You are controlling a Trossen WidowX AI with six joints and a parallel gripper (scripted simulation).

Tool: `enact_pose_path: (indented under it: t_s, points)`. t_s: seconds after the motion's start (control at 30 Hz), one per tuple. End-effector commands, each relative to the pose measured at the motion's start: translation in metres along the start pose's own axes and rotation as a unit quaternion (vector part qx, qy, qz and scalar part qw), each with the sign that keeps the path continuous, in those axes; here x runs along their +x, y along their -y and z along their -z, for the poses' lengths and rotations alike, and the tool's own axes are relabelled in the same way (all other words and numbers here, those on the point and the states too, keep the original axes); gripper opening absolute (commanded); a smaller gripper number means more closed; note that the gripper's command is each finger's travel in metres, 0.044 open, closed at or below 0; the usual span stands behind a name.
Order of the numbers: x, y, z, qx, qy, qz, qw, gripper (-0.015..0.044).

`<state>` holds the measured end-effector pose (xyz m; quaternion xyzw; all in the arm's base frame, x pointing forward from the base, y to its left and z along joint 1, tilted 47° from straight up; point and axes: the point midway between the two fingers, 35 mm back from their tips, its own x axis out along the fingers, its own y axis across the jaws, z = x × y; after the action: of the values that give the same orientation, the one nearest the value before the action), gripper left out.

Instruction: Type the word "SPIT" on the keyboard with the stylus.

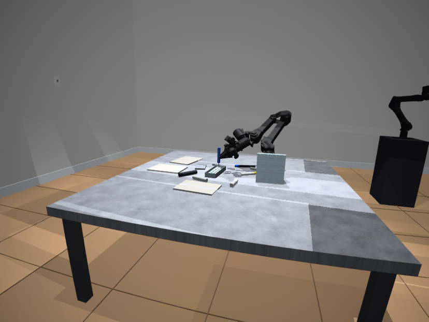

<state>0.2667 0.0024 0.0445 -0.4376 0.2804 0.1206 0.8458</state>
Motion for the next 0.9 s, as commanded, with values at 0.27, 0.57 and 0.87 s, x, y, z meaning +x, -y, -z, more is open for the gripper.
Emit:
enact_pose_path:
  t_s: [0.27, 0.57, 0.87]
  points:
    - [-0.003, 0.001, -0.004, 0.0, 0.001, 0.002, 1.0, 0.0084]
    - [0.0, -0.005, -0.008, 0.002, 0.001, 0.003, 1.0, 0.0]
    - [0.006, -0.014, -0.01, 0.003, 0.002, 0.004, 1.0, 0.0]
